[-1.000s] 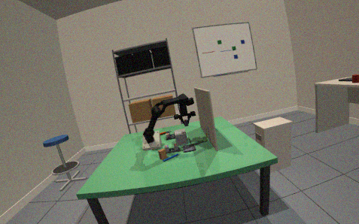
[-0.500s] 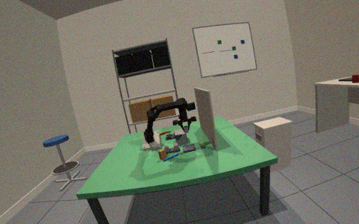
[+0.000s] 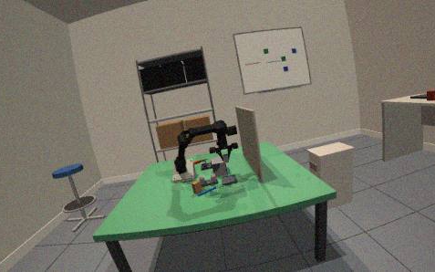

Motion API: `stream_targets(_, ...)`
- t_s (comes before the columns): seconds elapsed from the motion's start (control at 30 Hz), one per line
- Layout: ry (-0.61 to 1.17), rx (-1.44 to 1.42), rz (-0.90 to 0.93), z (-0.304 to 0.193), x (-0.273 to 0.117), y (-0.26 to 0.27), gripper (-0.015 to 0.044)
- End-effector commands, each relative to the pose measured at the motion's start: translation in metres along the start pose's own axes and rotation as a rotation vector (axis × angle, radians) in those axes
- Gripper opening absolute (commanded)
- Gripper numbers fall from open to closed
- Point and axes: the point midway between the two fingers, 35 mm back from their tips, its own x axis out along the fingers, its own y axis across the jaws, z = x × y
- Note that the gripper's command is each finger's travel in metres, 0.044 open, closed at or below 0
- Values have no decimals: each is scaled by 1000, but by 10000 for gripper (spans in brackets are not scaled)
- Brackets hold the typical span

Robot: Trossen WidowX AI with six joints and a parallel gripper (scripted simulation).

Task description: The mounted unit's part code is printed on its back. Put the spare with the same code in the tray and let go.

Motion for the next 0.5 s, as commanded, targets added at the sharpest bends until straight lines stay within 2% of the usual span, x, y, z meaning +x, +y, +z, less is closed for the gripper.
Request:
stream_targets(0.0, 3, -8, 5, 0, 5, 1, 0)
stream_targets(0.47, 2, -8, 5, 0, 16, -1, 0)
